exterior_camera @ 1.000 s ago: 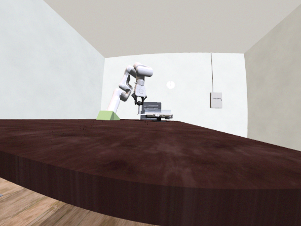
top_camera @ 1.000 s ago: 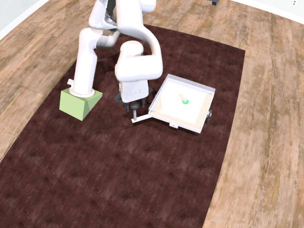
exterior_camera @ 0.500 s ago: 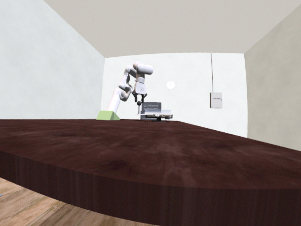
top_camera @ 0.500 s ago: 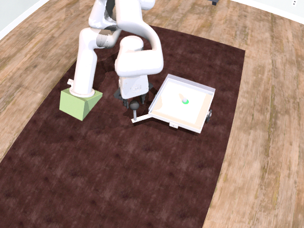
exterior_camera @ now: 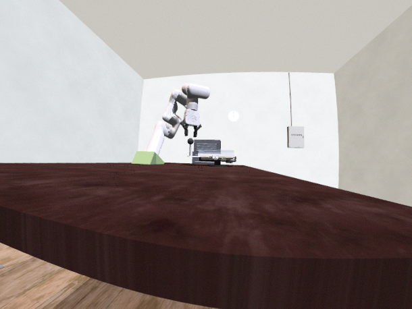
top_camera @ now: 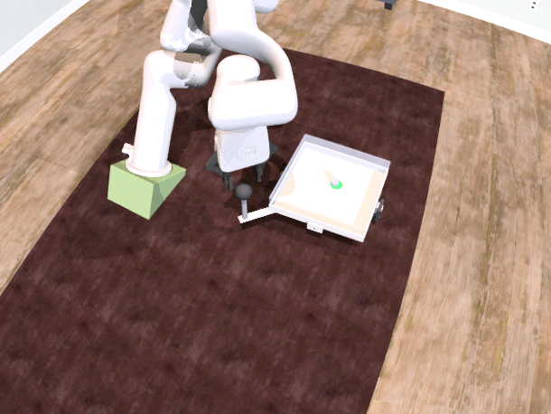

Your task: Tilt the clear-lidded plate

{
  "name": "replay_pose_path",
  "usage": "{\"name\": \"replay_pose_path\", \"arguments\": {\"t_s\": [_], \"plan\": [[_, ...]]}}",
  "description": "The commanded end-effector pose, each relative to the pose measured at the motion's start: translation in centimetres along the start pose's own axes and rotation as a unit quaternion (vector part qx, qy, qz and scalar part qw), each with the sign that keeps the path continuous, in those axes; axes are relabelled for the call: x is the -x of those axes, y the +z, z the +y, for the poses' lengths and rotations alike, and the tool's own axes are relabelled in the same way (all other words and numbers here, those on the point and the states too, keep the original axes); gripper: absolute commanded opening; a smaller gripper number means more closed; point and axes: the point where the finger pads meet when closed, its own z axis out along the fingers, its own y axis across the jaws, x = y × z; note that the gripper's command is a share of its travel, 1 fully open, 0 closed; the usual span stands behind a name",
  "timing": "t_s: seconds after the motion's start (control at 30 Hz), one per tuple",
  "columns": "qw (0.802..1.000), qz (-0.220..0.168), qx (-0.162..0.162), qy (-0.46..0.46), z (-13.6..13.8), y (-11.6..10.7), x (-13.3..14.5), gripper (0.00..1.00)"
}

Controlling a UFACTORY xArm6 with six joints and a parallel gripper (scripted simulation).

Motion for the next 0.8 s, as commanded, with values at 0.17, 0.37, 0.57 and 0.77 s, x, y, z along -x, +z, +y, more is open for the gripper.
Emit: {"name": "replay_pose_path", "arguments": {"t_s": [0.17,0.37,0.57,0.77], "plan": [[1.0,-0.001,0.0,0.0,0.01,-1.02,0.07,0.61],[1.0,-0.001,0.0,0.0,0.01,-1.14,0.06,0.61],[1.0,-0.001,0.0,0.0,0.01,-1.17,0.06,1.0],[1.0,-0.001,0.0,0.0,0.01,-1.17,0.06,1.0]]}}
